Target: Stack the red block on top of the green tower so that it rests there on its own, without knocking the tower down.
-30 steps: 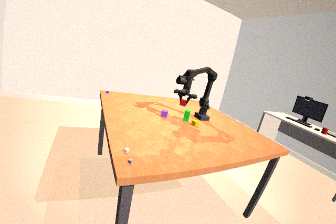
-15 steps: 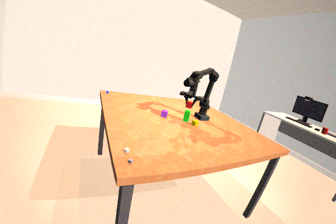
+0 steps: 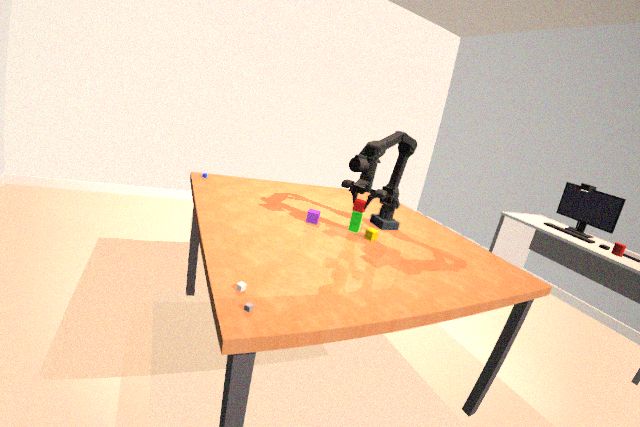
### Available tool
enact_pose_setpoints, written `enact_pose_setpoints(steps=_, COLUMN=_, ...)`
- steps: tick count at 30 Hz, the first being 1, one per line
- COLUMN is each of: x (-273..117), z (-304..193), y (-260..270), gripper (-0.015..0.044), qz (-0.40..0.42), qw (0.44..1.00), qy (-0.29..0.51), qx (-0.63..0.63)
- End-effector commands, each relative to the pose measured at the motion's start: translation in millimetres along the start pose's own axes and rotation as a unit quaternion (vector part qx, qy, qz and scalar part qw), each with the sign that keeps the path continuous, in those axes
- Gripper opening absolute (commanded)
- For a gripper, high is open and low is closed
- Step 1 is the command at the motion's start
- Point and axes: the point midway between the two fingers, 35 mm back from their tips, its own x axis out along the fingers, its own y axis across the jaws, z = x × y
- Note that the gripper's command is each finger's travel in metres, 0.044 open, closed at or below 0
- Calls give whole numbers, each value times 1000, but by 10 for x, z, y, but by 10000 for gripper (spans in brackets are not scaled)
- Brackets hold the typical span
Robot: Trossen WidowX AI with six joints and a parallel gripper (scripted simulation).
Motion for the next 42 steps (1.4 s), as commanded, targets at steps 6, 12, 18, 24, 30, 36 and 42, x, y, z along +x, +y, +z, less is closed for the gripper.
enact_pose_setpoints(steps=6, x=38, z=-2, y=4, gripper=0, qz=1, qw=1000, qy=2, qx=3)
enact_pose_setpoints(steps=12, x=38, z=-2, y=4, gripper=0, qz=1, qw=1000, qy=2, qx=3)
enact_pose_setpoints(steps=18, x=43, z=-2, y=4, gripper=0, qz=1, qw=1000, qy=2, qx=3)
enact_pose_setpoints(steps=24, x=48, z=-2, y=4, gripper=0, qz=1, qw=1000, qy=2, qx=3)
enact_pose_setpoints(steps=30, x=42, z=-1, y=4, gripper=0, qz=1, qw=1000, qy=2, qx=3)
enact_pose_setpoints(steps=36, x=37, z=-2, y=1, gripper=105, qz=1, qw=1000, qy=1, qx=0)
enact_pose_setpoints(steps=42, x=37, z=-2, y=1, gripper=263, qz=1, qw=1000, qy=1, qx=0)
